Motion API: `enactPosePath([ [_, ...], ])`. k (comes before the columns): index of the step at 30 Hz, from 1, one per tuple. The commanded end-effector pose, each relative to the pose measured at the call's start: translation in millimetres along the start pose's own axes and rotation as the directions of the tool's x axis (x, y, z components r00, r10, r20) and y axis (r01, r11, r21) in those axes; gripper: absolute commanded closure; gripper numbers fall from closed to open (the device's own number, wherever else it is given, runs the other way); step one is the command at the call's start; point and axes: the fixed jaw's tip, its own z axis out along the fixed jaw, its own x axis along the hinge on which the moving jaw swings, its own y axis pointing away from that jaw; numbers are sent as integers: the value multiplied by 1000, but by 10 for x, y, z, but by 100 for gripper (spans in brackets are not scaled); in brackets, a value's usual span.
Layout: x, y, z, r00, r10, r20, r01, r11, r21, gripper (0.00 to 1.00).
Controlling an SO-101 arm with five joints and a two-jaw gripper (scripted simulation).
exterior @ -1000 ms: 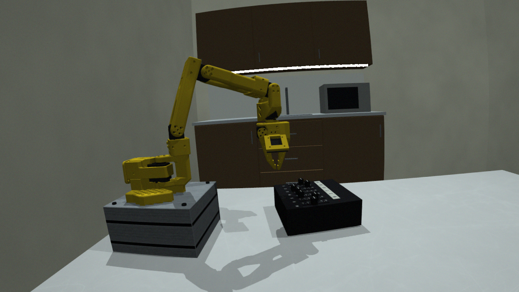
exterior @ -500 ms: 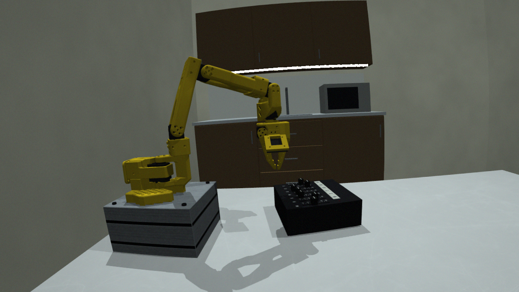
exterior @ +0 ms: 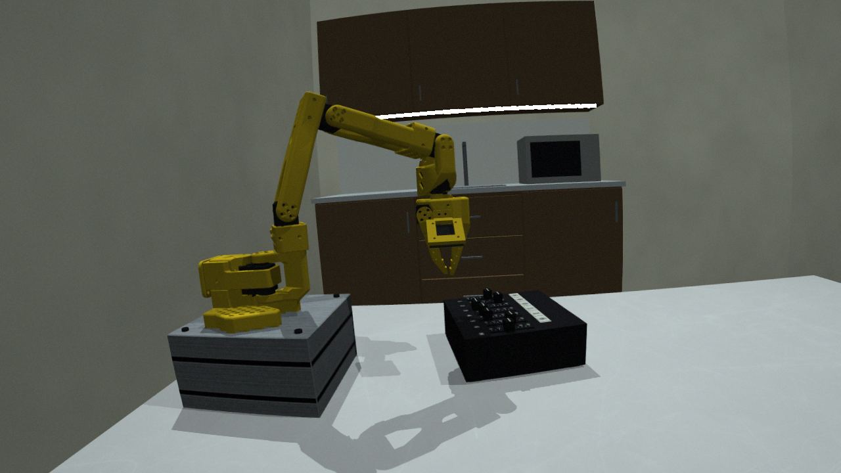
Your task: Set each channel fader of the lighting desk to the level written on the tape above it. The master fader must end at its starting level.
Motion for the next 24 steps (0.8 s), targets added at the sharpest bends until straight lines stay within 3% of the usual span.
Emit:
enactPosePath([
  [1,-35,5,-19,999,42,-5,-42,999,-8,100],
  [24,-195,38,-26,944,331,-7,-331,944,-6,100],
])
